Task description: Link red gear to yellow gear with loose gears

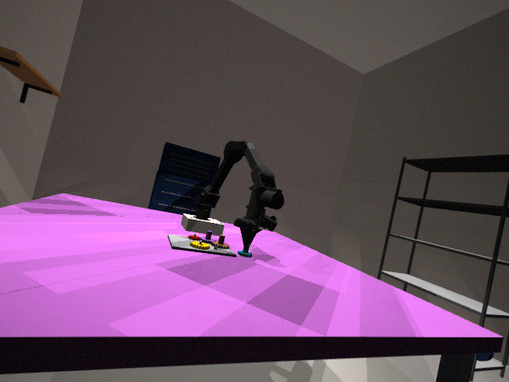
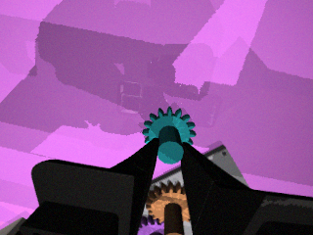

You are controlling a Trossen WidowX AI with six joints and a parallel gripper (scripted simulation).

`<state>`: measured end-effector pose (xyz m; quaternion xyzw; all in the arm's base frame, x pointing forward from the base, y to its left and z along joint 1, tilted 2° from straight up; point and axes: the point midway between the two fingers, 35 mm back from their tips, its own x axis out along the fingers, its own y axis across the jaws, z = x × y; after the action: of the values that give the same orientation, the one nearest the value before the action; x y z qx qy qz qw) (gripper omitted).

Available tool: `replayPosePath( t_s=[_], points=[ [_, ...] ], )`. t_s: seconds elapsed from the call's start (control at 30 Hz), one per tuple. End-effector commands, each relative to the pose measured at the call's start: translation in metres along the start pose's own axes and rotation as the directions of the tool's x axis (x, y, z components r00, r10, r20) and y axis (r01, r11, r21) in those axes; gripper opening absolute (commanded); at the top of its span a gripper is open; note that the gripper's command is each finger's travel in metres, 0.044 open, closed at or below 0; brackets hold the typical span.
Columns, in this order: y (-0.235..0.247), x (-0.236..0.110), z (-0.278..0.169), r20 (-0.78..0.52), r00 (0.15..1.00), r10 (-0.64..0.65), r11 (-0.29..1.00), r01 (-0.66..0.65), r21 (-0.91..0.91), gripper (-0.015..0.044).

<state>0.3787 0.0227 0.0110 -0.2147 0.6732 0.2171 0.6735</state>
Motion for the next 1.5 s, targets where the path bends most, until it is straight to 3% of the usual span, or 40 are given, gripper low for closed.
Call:
replayPosePath(
  t_s=[0.0,1.47],
  points=[
    [-0.002,-0.011,0.004,0.009,1.0,-0.004,1.0,0.004,0.004,0.0],
    [-0.003,-0.115,0.007,0.01,1.0,-0.004,1.0,0.004,0.004,0.0]
  ],
)
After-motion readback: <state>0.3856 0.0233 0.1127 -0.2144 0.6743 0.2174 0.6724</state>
